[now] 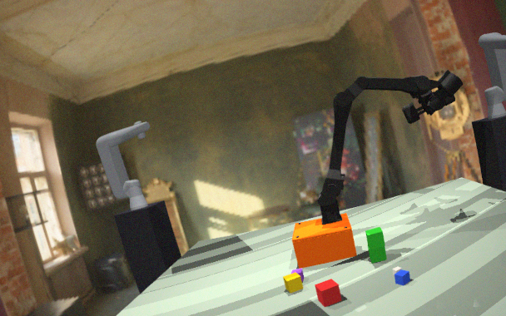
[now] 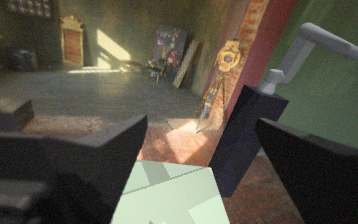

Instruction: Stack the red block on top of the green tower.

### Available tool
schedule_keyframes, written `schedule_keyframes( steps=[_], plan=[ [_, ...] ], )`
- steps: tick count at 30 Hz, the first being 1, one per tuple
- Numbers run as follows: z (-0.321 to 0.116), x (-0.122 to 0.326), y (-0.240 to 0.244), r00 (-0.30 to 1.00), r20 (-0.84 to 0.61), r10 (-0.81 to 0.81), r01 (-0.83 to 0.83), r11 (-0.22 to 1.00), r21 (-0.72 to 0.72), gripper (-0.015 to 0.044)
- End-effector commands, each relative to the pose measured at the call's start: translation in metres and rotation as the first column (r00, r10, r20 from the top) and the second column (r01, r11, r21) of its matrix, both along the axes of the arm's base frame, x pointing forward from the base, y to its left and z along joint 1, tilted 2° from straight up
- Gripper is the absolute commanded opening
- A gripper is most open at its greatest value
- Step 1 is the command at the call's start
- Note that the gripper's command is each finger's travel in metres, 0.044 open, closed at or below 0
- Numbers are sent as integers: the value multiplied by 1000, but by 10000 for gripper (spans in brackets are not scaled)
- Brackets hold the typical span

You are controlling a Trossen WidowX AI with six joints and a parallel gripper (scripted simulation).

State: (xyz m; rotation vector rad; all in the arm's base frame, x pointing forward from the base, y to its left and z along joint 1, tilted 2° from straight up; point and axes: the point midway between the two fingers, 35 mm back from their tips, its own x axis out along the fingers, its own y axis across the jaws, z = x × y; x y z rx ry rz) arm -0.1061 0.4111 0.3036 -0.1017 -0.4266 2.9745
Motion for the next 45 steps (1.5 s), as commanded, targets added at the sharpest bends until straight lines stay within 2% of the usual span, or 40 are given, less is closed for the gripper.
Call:
schedule_keyframes(
  steps=[1, 5, 9, 17, 23, 30, 36, 41, 45],
  plan=[
    [0, 1, 0, 1000, 1, -3, 3, 1000, -1, 426],
    [-8, 23, 8, 996, 38, -82, 83, 996, -27, 440],
    [-23, 68, 20, 967, 110, -230, 239, 968, -74, 440],
    [-58, 165, 24, 838, 249, -485, 536, 815, -219, 440],
    [-85, 238, 8, 696, 358, -623, 718, 620, -316, 440],
    [-116, 317, -31, 501, 487, -715, 856, 325, -402, 440],
    [-133, 352, -62, 407, 549, -730, 891, 187, -413, 440],
    [-149, 386, -97, 308, 614, -727, 903, 20, -428, 440],
    [-164, 417, -137, 201, 683, -702, 879, -177, -442, 440]
  ],
)
